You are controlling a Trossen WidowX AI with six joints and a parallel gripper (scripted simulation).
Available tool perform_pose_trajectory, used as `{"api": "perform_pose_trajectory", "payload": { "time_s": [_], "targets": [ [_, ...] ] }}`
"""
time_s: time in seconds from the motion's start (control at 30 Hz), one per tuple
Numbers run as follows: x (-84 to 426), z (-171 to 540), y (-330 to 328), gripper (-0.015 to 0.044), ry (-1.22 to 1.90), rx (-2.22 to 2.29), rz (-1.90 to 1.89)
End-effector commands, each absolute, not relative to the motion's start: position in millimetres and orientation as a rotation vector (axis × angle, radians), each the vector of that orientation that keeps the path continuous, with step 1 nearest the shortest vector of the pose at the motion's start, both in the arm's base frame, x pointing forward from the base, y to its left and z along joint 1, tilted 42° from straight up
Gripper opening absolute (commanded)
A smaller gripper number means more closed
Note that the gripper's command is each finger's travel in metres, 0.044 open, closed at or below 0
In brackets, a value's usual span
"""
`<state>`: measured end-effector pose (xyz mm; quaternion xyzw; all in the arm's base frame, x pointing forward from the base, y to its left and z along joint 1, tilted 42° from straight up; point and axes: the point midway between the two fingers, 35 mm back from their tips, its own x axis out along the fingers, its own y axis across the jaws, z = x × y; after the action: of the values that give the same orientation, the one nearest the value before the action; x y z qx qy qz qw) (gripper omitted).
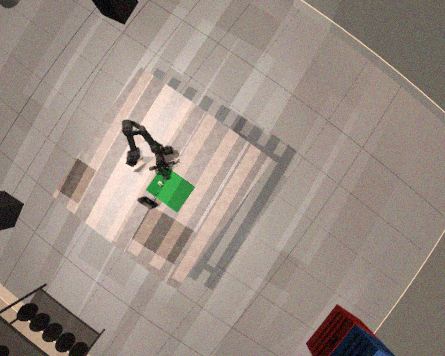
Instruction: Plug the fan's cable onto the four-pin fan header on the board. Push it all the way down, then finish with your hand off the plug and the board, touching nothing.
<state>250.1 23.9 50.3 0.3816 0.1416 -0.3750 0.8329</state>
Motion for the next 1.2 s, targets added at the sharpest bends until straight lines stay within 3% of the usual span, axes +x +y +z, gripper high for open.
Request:
{"api": "perform_pose_trajectory", "payload": {
  "time_s": [0.0, 1.17],
  "targets": [
    [251.9, 48.4, 27.6, 0.0, 0.293, 0.816, -0.792],
    [252.0, 40.3, 31.6, 0.0, 0.301, 0.808, -0.795]
  ]
}}
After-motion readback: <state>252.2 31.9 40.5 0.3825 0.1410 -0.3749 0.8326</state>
